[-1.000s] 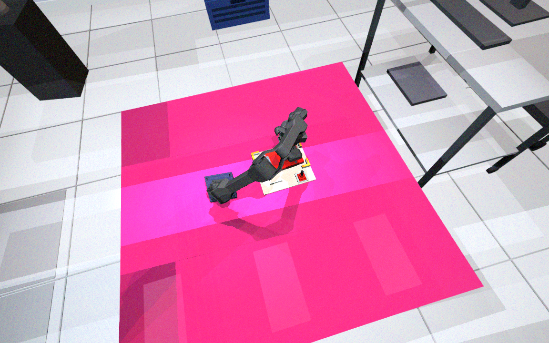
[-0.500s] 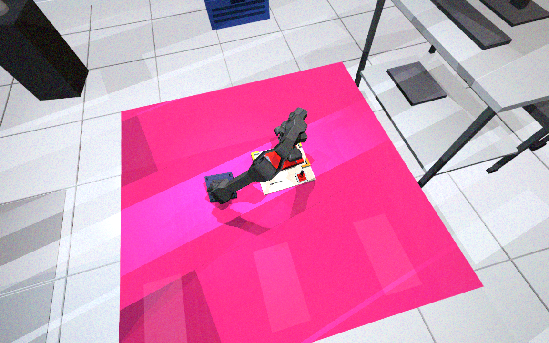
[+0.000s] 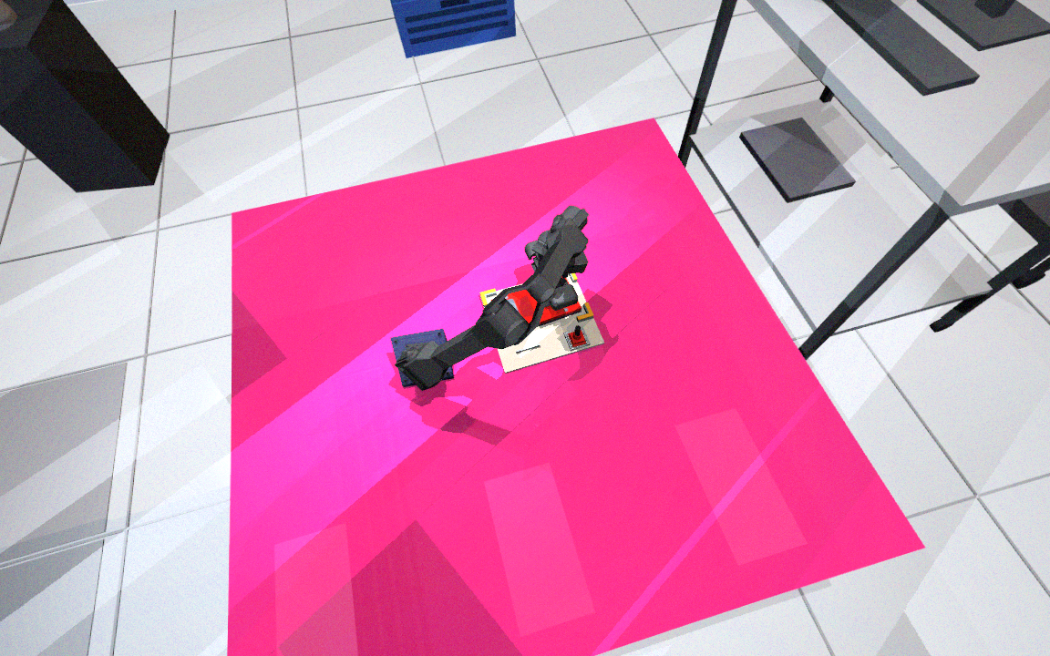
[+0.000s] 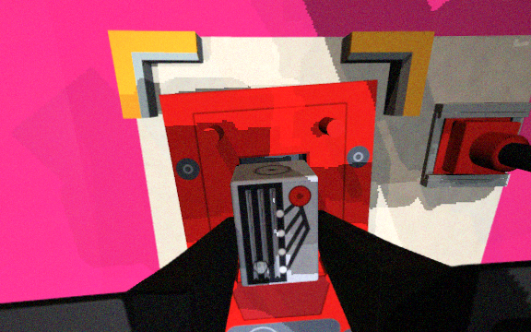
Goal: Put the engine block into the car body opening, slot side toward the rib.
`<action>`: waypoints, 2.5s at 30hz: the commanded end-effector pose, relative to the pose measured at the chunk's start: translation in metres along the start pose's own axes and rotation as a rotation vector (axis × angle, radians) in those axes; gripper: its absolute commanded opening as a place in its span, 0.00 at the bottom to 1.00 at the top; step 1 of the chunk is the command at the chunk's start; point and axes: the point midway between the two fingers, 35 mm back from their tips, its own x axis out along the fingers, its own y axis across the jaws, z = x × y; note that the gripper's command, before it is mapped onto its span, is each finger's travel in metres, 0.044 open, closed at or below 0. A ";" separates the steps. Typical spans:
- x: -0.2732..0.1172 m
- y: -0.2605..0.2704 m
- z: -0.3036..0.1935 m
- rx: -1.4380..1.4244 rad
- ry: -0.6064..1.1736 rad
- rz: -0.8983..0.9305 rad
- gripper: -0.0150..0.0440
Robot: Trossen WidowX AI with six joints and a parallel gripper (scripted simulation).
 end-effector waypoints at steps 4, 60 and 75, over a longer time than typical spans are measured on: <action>0.001 0.000 0.000 -0.004 -0.003 -0.005 0.52; -0.002 -0.001 0.000 -0.001 0.000 -0.001 1.00; -0.011 -0.003 0.000 -0.004 -0.003 -0.005 0.91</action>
